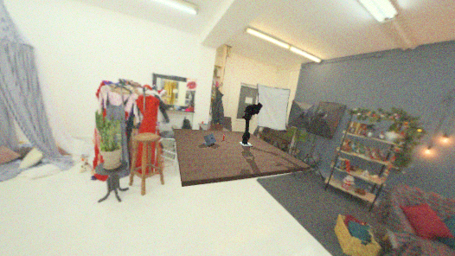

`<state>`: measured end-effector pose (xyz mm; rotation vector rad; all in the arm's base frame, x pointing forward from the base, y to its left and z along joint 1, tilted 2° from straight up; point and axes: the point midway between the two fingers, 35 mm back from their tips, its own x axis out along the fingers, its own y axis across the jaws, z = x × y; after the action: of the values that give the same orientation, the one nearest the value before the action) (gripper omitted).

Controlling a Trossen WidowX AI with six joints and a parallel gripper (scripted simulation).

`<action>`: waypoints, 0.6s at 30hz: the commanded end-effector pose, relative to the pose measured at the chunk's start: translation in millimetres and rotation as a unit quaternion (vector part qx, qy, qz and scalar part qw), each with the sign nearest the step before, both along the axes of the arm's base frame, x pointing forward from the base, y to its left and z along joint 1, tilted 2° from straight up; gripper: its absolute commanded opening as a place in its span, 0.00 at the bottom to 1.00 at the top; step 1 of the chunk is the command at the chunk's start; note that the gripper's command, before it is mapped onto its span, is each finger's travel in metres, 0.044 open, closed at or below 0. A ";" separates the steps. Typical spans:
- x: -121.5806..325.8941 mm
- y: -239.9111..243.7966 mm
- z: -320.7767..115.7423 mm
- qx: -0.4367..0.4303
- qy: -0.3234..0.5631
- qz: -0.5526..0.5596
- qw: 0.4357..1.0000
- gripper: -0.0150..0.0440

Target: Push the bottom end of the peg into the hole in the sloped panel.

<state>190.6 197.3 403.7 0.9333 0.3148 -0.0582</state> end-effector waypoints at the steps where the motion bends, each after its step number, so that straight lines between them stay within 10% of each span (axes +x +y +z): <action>1: 10.4 -1.1 -12.5 -0.022 0.016 -0.011 1.000 1.00; 18: 42.9 -18.8 -44.3 -0.090 0.071 -0.040 0.993 1.00</action>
<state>226.0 180.9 371.0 0.8005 0.3743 -0.1917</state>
